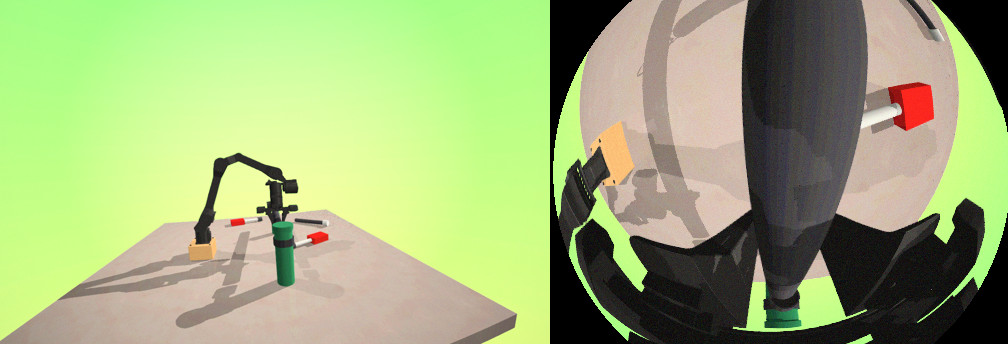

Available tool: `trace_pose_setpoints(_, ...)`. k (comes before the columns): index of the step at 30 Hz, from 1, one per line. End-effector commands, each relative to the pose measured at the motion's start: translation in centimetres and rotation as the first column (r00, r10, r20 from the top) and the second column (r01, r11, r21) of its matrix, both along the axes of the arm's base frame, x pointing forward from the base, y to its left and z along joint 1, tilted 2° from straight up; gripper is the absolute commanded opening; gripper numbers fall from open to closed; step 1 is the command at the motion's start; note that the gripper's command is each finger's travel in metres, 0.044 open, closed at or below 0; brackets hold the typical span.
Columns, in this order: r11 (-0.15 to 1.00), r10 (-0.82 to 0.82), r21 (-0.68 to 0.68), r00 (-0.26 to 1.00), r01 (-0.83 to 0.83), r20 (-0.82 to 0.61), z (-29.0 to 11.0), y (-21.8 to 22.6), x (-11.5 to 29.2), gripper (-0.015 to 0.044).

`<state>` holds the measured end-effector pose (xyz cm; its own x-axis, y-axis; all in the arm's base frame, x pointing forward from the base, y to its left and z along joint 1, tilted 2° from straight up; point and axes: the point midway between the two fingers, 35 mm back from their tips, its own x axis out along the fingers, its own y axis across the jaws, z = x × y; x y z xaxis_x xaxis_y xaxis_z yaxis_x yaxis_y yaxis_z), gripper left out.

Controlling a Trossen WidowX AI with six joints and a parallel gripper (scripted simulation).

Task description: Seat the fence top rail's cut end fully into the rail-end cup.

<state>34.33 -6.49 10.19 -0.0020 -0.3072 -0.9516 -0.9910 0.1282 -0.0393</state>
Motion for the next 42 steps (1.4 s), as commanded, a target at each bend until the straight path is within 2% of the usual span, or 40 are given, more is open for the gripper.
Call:
trace_pose_setpoints(1,1.0,0.002,-0.004,1.0,-0.002,0.004,0.5,-0.2,0.2,0.0)
trace_pose_setpoints(42,1.0,0.008,0.003,1.0,-0.008,-0.011,0.8,-2.4,-0.1,0.0)
